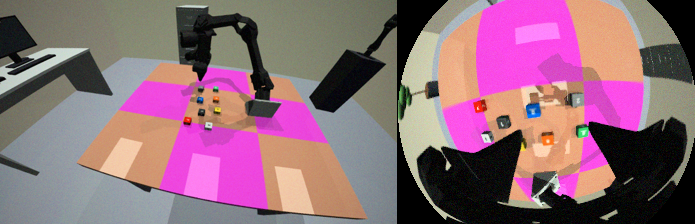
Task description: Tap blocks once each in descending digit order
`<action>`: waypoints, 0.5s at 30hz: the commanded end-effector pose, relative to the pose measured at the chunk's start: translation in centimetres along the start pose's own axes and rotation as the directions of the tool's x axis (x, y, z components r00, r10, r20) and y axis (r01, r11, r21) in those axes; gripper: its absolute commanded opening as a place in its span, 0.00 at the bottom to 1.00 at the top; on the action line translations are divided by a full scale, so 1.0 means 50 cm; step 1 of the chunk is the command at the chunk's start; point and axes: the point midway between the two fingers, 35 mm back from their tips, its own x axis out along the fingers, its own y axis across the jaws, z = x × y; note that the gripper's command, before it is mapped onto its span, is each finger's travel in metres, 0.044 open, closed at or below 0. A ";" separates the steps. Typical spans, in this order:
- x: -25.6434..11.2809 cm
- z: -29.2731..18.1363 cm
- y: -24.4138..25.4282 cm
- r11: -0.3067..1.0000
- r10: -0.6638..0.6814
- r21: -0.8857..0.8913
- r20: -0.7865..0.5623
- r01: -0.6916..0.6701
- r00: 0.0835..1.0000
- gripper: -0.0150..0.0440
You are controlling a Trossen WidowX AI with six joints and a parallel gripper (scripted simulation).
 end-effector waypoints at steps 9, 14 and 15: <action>0.061 -0.029 0.098 1.000 -0.012 -0.020 -0.020 0.011 1.000 0.80; 0.174 -0.036 0.092 1.000 -0.017 -0.019 -0.019 0.016 1.000 0.58; 0.174 -0.036 0.092 1.000 -0.017 -0.019 -0.019 0.016 1.000 0.53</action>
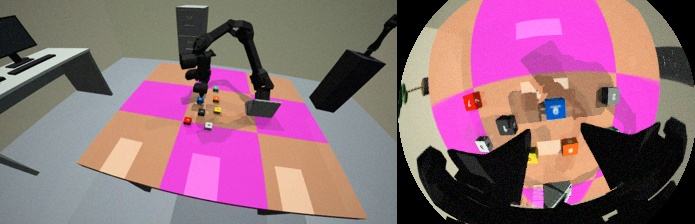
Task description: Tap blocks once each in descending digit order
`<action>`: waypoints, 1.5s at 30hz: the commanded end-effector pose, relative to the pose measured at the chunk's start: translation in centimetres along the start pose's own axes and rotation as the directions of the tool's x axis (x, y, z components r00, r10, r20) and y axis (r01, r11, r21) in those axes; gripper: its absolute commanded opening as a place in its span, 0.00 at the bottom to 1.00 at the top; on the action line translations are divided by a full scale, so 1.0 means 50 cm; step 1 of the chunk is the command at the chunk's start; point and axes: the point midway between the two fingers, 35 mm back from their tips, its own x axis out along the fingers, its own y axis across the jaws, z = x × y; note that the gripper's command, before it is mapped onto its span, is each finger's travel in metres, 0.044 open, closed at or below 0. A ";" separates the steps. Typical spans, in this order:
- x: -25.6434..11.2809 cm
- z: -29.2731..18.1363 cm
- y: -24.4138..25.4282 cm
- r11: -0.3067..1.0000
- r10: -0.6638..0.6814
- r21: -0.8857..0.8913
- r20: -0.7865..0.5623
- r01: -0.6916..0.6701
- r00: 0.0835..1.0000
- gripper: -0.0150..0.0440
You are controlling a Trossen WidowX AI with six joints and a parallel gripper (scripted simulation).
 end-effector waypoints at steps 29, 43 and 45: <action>0.077 -0.003 -0.002 1.000 -0.007 -0.005 0.004 0.007 1.000 0.29; 0.087 -0.002 -0.002 1.000 -0.002 0.002 0.008 0.002 1.000 0.29; 0.055 -0.003 -0.002 1.000 -0.005 -0.003 0.006 0.005 1.000 0.29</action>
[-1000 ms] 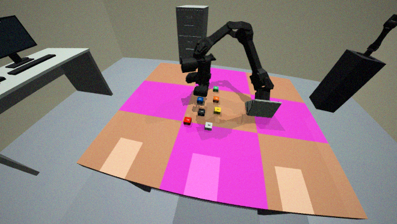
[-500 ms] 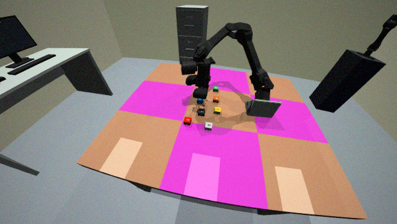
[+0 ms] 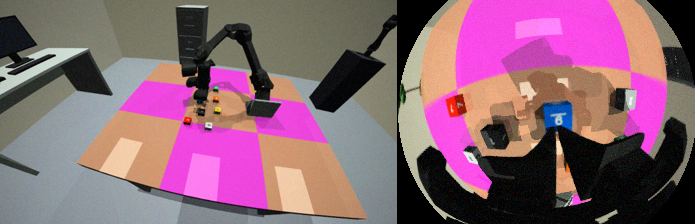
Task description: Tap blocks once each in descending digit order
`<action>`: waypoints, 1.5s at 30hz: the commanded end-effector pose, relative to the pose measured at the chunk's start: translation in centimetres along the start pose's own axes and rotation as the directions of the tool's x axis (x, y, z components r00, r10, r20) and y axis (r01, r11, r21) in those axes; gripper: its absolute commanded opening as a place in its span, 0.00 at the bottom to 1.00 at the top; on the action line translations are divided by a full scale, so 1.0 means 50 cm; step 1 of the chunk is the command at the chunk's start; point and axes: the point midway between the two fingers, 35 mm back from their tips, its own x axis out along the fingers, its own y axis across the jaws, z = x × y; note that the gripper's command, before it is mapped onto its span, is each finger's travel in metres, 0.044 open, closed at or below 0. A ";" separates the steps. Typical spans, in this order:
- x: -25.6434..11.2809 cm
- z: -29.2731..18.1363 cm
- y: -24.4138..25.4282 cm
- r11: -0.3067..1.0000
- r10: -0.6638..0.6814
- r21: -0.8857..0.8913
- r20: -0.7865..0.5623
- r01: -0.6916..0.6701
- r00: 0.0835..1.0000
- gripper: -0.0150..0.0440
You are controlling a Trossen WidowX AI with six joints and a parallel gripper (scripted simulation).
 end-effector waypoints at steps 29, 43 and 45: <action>-0.209 -0.142 -0.065 1.000 0.002 -0.003 -0.002 -0.002 1.000 0.29; -0.046 -0.143 -0.066 1.000 -0.001 -0.002 -0.001 0.001 1.000 0.29; -0.042 -0.142 -0.066 1.000 -0.001 -0.002 -0.001 0.001 1.000 0.29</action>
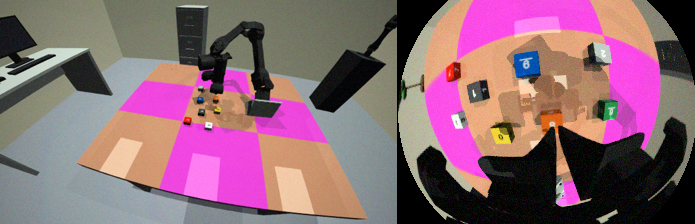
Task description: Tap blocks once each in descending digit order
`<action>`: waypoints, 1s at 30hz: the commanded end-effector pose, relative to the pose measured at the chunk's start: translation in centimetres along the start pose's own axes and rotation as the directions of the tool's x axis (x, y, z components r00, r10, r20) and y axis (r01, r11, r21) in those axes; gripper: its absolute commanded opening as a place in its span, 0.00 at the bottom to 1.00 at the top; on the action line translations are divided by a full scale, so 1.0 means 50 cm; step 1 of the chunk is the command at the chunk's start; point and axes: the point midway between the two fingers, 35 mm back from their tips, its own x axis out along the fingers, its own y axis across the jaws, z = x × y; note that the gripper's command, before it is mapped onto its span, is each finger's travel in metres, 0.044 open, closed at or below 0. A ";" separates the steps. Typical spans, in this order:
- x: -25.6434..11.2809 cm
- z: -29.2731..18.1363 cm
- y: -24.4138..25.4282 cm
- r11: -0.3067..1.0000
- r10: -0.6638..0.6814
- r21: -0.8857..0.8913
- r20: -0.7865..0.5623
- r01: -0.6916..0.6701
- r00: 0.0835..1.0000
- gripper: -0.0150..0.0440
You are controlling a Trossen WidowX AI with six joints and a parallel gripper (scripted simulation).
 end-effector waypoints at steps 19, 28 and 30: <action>0.065 -0.001 -0.004 1.000 -0.005 -0.002 0.005 0.005 1.000 0.29; 0.010 -0.001 -0.003 1.000 -0.003 -0.002 0.006 0.003 1.000 0.29; 0.005 -0.001 -0.003 1.000 -0.003 -0.002 0.005 0.003 1.000 0.29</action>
